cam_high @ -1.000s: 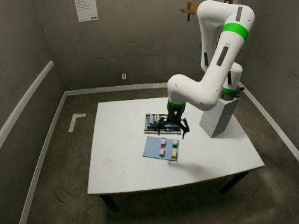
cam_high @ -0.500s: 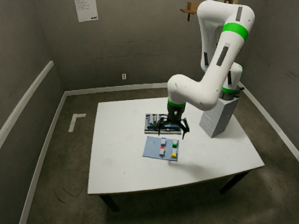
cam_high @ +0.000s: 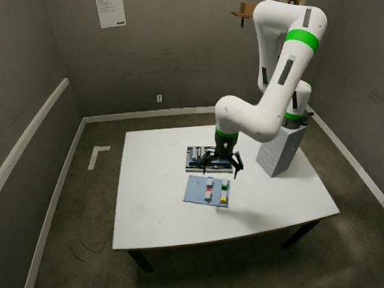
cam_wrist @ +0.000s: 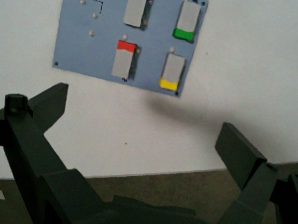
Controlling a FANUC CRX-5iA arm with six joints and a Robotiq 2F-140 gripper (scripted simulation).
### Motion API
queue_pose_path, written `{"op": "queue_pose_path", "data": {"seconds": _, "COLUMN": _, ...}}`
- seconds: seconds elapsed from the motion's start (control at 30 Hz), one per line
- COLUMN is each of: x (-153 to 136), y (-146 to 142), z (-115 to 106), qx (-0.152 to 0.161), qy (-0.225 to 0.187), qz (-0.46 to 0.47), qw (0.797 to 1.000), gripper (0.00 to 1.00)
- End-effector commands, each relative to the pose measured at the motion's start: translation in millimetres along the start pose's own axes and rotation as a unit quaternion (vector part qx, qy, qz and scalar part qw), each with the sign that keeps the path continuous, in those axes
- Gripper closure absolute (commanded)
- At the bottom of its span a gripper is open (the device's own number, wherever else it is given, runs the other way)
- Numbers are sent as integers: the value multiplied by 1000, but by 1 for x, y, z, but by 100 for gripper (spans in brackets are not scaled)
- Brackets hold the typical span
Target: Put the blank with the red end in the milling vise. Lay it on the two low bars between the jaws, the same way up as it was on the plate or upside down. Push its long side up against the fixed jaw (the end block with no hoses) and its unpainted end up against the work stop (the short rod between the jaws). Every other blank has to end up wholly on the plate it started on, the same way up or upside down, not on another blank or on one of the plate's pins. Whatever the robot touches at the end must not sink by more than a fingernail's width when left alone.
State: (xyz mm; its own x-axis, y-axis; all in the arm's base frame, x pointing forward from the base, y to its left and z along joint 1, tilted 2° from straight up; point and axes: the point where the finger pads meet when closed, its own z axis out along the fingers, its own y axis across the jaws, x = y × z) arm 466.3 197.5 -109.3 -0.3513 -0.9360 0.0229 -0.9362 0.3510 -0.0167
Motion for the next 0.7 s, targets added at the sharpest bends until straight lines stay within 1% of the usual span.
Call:
{"op": "queue_pose_path", "data": {"seconds": 0.0, "x": -1, "y": -1, "z": -1, "qx": 1, "qy": -1, "qz": 0, "qw": 1000, "gripper": 0}}
{"op": "queue_pose_path", "data": {"seconds": 0.1, "x": -1, "y": -1, "z": -1, "qx": 1, "qy": -1, "qz": 0, "qw": 1000, "gripper": 0}}
{"op": "queue_pose_path", "data": {"seconds": 0.6, "x": 44, "y": -4, "z": -40, "qx": 1, "qy": -1, "qz": 0, "qw": 1000, "gripper": 0}}
{"op": "queue_pose_path", "data": {"seconds": 0.67, "x": 44, "y": -4, "z": -40, "qx": 1, "qy": -1, "qz": 0, "qw": 1000, "gripper": 0}}
